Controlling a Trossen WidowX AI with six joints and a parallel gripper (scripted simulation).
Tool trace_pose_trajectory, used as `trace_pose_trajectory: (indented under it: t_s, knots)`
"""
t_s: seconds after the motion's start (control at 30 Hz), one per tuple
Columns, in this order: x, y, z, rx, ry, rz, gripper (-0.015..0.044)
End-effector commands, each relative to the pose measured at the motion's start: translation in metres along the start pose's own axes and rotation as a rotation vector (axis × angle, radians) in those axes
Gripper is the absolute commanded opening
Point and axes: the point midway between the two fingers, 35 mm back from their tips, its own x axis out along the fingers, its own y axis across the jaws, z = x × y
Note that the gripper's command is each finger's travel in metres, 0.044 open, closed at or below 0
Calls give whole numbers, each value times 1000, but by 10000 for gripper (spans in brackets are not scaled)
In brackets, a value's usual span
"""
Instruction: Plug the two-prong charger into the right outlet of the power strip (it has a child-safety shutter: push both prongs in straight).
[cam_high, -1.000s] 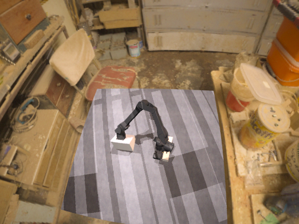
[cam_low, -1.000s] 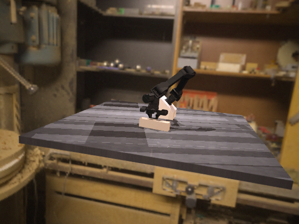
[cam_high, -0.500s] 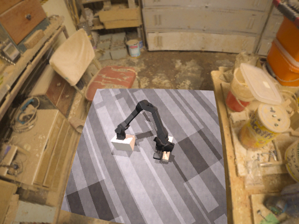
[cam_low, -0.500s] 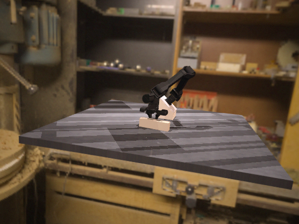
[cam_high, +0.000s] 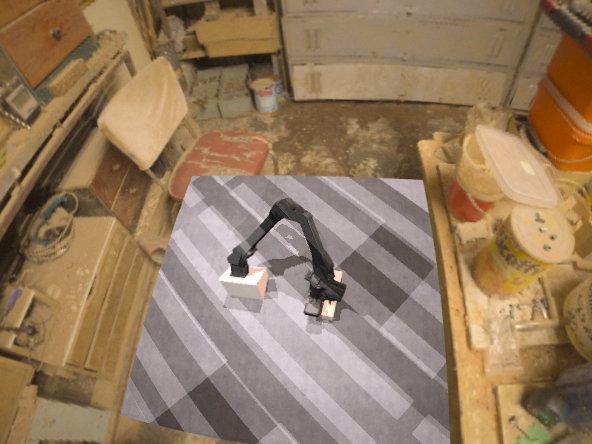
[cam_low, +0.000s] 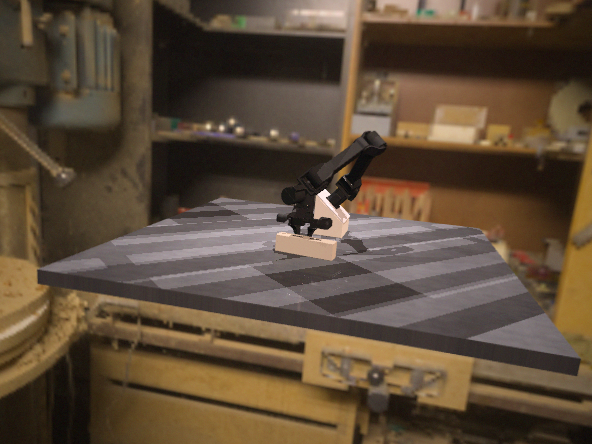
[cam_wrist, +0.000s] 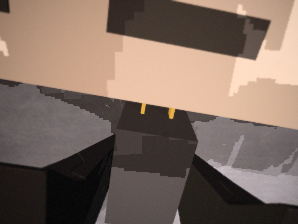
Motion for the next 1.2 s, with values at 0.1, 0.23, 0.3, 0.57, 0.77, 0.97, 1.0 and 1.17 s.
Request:
trace_pose_trajectory:
  t_s: [0.1,0.23,0.3,0.57,0.77,0.97,1.0,1.17]
  knots:
    - [-1,1,3,4,-3,6,0]
    - [-1,1,5,4,-3,6,0]
    - [-1,1,5,4,-3,6,0]
    - [-1,1,8,4,-3,6,0]
    - [-1,1,9,4,-3,6,0]
    - [-1,1,10,4,-3,6,0]
    - [-1,1,10,4,-3,6,0]
    - [-2,1,12,4,-4,6,0]
